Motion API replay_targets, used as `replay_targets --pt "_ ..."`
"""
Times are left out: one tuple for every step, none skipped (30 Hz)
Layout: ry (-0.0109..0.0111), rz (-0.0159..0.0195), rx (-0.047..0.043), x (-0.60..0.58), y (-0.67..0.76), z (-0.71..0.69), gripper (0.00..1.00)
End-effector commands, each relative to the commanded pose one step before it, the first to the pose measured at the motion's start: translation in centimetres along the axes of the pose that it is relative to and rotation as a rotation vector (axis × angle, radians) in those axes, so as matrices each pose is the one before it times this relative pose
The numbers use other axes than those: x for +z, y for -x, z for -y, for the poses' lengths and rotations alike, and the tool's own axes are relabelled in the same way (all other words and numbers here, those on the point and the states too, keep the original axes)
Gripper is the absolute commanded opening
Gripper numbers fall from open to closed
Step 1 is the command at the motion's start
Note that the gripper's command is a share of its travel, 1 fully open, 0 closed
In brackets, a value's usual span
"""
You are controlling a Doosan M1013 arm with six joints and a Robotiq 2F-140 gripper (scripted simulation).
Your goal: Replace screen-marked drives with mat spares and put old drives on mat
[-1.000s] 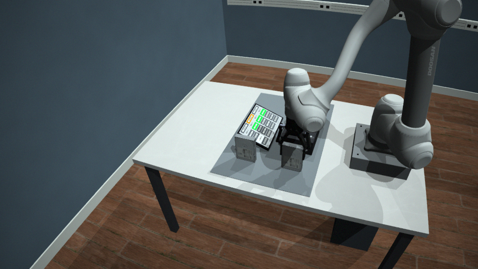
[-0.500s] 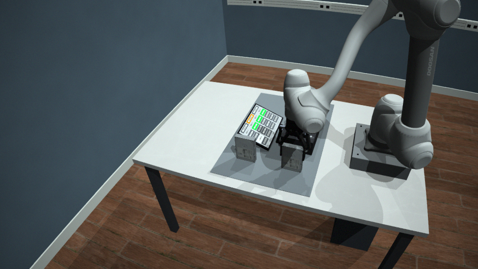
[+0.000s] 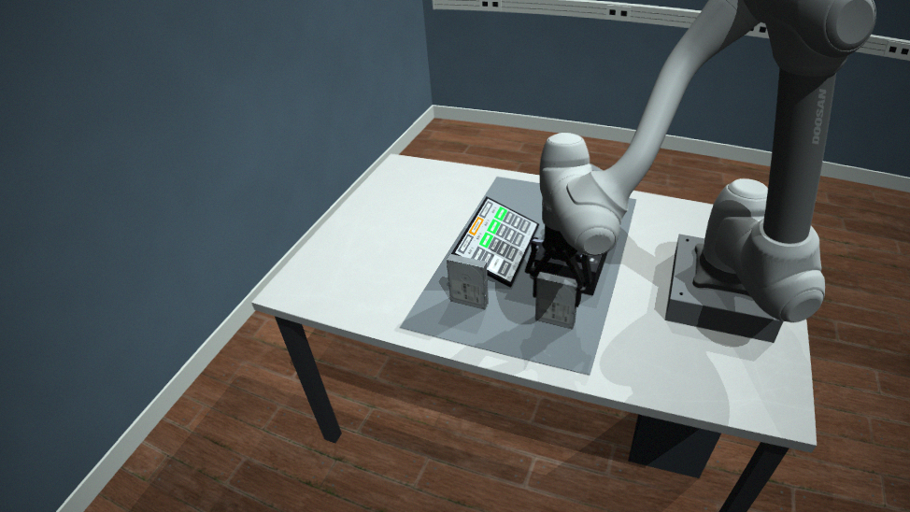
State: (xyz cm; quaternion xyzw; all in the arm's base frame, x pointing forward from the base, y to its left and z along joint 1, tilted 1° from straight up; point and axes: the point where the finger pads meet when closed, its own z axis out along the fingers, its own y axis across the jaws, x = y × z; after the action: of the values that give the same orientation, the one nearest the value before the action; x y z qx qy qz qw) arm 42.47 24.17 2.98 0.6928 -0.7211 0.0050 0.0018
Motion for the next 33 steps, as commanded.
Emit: replay_targets --pt "-0.00078 0.00082 0.00015 -0.026 0.031 0.037 0.10" --pt "0.00000 0.00000 0.00000 0.005 0.000 0.000 0.10" --pt "0.00000 0.00000 0.00000 0.004 0.000 0.000 0.10" --pt "0.00000 0.00000 0.00000 0.003 0.000 0.000 0.10" --pt "0.00000 0.00000 0.00000 0.002 0.000 0.000 0.10" --pt "0.00000 0.00000 0.00000 0.000 0.000 0.000 0.10" --pt "0.00000 0.00000 0.00000 0.000 0.000 0.000 0.10" --pt "0.00000 0.00000 0.00000 0.001 0.000 0.000 0.10" --pt "0.00000 0.00000 0.00000 0.001 0.000 0.000 0.10" --pt "0.00000 0.00000 0.00000 0.000 0.000 0.000 0.10" --pt "0.00000 0.00000 0.00000 0.000 0.000 0.000 0.10" --pt "0.00000 0.00000 0.00000 0.000 0.000 0.000 0.10" --pt "0.00000 0.00000 0.00000 0.000 0.000 0.000 0.10" --pt "0.00000 0.00000 0.00000 0.000 0.000 0.000 0.10" --pt "0.00000 0.00000 0.00000 0.000 0.000 0.000 0.10" --pt "0.00000 0.00000 0.00000 0.000 0.000 0.000 0.10" --pt "0.00000 0.00000 0.00000 0.000 0.000 0.000 0.10" --pt "0.00000 0.00000 0.00000 0.000 0.000 0.000 0.10" --pt "0.00000 0.00000 0.00000 0.000 0.000 0.000 0.10" --pt "0.00000 0.00000 0.00000 0.000 0.000 0.000 0.10" --pt "0.00000 0.00000 0.00000 0.000 0.000 0.000 0.89" --pt "0.00000 0.00000 0.00000 0.000 0.000 0.000 0.89" --pt "0.00000 0.00000 0.00000 0.000 0.000 0.000 0.89" --pt "0.00000 0.00000 0.00000 0.000 0.000 0.000 0.89" --pt "0.00000 0.00000 0.00000 0.000 0.000 0.000 0.89" --pt "0.00000 0.00000 0.00000 0.000 0.000 0.000 0.89" --pt "0.00000 0.00000 0.00000 0.000 0.000 0.000 0.89" --pt "0.00000 0.00000 0.00000 0.000 0.000 0.000 0.89" --pt "0.00000 0.00000 0.00000 0.000 0.000 0.000 0.89" --pt "0.00000 0.00000 0.00000 0.000 0.000 0.000 0.89" --pt "0.00000 0.00000 0.00000 0.000 0.000 0.000 0.89" --pt "0.00000 0.00000 0.00000 0.000 0.000 0.000 0.89" --pt "0.00000 0.00000 0.00000 0.000 0.000 0.000 0.89"
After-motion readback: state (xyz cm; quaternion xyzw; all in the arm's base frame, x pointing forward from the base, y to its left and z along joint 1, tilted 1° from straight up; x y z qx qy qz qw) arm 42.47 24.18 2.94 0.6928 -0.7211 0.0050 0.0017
